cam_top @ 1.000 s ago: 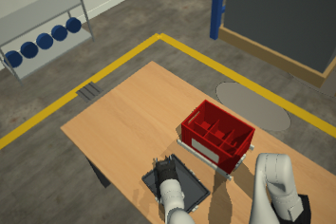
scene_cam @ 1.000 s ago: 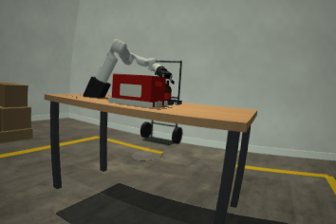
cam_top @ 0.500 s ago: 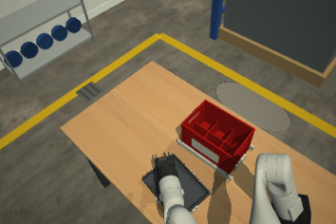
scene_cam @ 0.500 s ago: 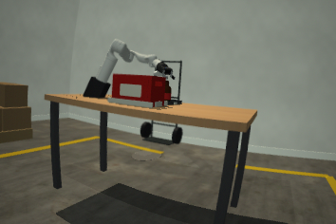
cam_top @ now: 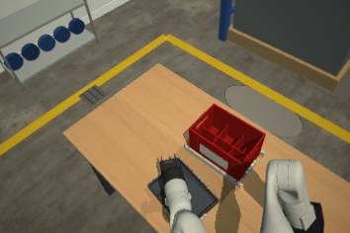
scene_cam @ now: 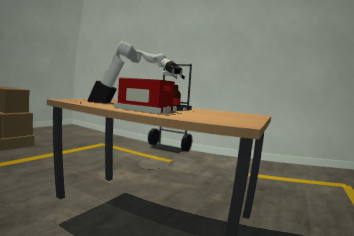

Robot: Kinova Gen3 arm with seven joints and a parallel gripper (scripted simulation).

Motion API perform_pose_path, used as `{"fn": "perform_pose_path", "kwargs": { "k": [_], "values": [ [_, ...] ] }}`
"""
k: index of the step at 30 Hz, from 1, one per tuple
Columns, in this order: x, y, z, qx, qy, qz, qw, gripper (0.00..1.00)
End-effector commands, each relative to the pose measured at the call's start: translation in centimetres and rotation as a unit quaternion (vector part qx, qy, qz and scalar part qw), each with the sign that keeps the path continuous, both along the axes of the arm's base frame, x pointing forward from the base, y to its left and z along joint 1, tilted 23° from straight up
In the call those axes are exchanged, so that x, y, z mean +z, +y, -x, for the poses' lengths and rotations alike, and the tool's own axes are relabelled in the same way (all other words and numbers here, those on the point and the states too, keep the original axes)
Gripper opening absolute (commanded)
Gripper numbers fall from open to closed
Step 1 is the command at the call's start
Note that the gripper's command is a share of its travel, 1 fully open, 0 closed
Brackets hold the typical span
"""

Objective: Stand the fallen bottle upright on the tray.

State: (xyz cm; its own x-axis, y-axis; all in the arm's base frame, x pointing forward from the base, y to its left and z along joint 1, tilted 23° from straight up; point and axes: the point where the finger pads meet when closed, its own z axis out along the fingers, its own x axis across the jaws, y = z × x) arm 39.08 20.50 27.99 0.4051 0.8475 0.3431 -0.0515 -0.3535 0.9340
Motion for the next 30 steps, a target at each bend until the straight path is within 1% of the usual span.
{"fn": "perform_pose_path", "kwargs": {
  "k": [1, 15, 28, 29, 30],
  "values": [
    [0.5, -0.4, 0.5, -0.002, 0.006, -0.001, 1.0, 1.0],
    [1.8, -0.6, 1.0, -0.002, 0.006, -0.001, 1.0, 1.0],
    [2.0, -0.7, 1.0, -0.003, 0.006, -0.001, 1.0, 1.0],
    [2.0, -0.7, 1.0, -0.003, 0.006, -0.001, 1.0, 0.0],
    [2.0, -0.7, 1.0, -0.003, 0.006, -0.001, 1.0, 0.0]
  ]
}}
